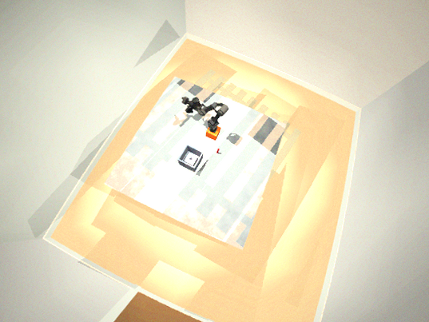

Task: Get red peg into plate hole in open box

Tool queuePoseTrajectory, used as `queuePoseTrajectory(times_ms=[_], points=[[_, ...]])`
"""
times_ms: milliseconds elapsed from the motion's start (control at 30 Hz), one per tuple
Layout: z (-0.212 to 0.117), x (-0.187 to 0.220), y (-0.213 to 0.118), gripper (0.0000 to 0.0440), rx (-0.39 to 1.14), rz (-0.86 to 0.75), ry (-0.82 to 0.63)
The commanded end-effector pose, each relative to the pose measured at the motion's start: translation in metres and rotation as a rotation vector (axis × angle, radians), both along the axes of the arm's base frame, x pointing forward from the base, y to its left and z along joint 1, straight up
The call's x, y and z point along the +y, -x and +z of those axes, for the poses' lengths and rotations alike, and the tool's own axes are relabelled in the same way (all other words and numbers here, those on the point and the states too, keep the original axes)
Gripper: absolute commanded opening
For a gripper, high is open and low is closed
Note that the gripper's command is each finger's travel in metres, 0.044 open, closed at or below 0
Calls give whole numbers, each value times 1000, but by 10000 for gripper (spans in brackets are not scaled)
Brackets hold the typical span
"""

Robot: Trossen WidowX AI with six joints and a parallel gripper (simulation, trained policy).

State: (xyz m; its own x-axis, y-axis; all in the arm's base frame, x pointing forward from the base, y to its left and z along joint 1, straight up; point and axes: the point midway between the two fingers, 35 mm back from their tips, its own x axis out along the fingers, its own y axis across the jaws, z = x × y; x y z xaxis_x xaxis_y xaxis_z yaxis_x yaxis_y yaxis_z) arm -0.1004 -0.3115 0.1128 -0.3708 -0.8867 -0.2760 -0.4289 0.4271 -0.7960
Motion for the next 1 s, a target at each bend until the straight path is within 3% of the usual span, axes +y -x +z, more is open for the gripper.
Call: queuePoseTrajectory(times_ms=[0,67,367,967], points=[[1,-2,0,418,9,-1,-3],[4,-7,-2,440,22,5,-10],[44,-45,-39,440,2,108,43],[160,-75,-160,440,-258,367,216]])
